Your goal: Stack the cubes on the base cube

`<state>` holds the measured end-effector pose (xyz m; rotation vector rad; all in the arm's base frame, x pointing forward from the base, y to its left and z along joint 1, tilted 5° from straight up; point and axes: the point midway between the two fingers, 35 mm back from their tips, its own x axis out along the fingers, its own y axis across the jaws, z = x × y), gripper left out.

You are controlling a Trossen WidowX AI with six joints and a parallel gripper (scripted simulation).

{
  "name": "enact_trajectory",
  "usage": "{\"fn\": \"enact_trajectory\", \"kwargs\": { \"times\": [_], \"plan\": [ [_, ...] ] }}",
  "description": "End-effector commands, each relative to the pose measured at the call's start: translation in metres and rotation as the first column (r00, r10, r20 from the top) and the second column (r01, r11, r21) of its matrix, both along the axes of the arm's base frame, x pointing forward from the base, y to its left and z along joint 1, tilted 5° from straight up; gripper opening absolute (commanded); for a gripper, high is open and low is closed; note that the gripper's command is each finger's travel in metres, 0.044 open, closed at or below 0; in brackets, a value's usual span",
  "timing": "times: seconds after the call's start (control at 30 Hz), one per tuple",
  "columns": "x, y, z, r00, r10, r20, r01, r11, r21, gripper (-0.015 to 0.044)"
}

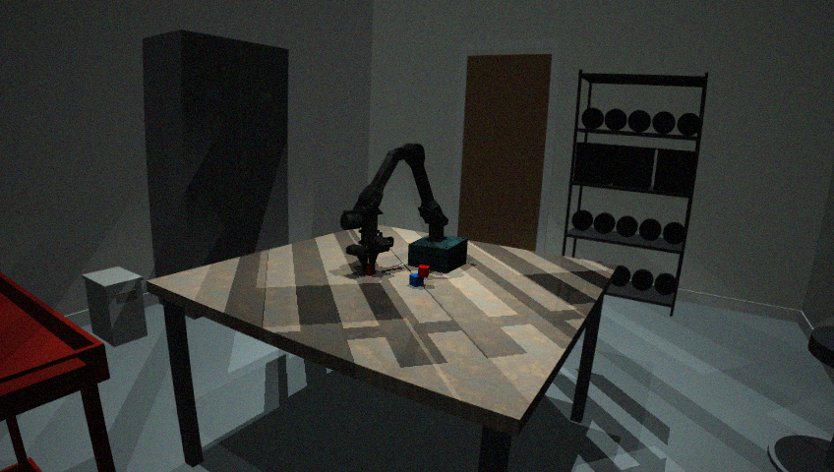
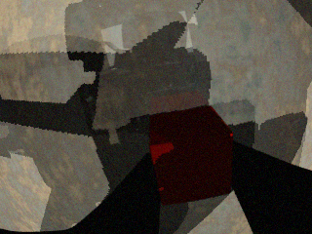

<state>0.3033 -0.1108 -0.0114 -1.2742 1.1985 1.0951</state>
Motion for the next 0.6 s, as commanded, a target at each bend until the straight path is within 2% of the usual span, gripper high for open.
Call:
{"fn": "enact_trajectory", "kwargs": {
  "times": [0.0,0.57],
  "plan": [
    [0.002,0.000,0.009,1.000,0.005,0.006,-0.005,1.000,0.001,0.0105],
    [0.001,0.002,0.062,1.000,0.005,0.006,-0.005,1.000,0.001,0.0105]
  ]
}}
